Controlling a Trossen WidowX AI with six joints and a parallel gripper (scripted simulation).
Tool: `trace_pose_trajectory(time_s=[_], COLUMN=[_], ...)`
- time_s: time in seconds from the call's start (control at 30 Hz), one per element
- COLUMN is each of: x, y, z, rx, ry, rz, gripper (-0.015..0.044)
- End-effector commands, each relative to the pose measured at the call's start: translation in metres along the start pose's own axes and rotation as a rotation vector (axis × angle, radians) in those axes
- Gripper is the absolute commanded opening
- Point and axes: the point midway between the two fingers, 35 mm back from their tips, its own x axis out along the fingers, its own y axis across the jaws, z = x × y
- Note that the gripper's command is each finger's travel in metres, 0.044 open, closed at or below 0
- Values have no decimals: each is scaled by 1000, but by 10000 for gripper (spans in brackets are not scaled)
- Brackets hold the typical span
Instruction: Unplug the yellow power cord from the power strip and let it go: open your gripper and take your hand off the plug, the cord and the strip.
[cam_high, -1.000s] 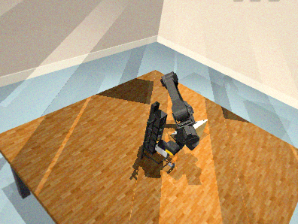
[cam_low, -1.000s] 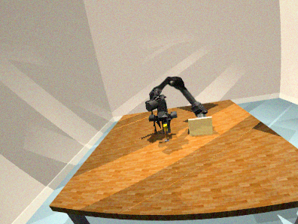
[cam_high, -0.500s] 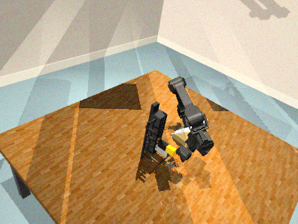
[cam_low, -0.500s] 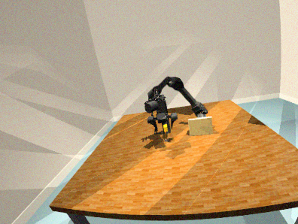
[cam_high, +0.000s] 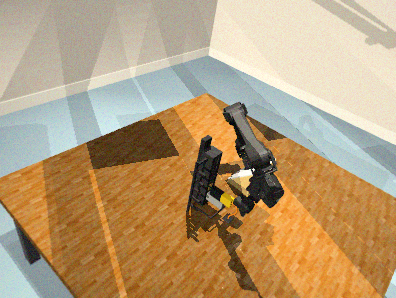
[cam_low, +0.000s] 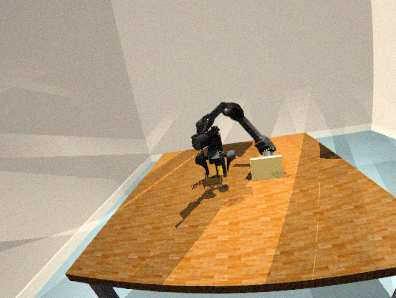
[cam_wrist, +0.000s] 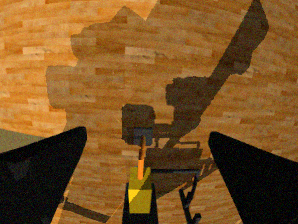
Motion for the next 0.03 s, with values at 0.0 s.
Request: trace_pose_trajectory(time_s=[0.0], x=[0], y=[1], z=[0], rx=[4], ry=[-1], rz=[6], gripper=[440])
